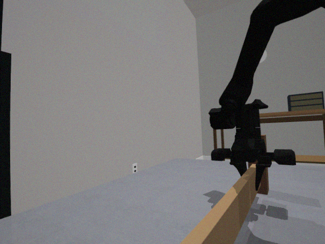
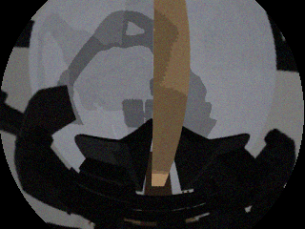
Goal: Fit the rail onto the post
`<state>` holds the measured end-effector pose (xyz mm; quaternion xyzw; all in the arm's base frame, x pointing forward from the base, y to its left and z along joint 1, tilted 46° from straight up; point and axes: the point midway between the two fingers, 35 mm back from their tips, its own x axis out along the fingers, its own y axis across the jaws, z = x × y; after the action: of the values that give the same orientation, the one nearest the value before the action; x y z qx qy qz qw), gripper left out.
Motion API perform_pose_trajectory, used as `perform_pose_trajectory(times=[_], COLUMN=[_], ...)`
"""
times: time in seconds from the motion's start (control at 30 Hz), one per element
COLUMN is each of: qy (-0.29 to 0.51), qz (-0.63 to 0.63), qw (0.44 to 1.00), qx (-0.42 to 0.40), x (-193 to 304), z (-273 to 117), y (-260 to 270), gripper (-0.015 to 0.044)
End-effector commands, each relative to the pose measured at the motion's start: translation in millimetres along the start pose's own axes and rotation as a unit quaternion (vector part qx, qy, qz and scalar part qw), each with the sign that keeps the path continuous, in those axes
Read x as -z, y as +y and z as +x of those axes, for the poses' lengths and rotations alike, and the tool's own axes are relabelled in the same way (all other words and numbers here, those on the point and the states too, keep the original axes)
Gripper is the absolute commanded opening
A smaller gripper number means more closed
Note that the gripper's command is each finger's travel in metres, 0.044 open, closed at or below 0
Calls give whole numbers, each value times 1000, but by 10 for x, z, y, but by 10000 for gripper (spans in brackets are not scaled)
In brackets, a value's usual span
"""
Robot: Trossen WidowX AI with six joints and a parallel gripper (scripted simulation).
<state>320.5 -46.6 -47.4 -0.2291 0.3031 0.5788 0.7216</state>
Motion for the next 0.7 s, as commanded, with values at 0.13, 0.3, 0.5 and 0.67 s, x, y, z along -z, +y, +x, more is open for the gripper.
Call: perform_pose_trajectory(times=[0.13,0.3,0.5,0.67], qy=[1,1,1,1], qz=[-2,-2,-2,-2], qw=[1000,1000,1000,1000], qx=[7,7,7,7], x=[45,59,76,90], z=[-53,-54,-50,-47], y=[-41,-48,-55,-59], gripper=[0,0,0,0])
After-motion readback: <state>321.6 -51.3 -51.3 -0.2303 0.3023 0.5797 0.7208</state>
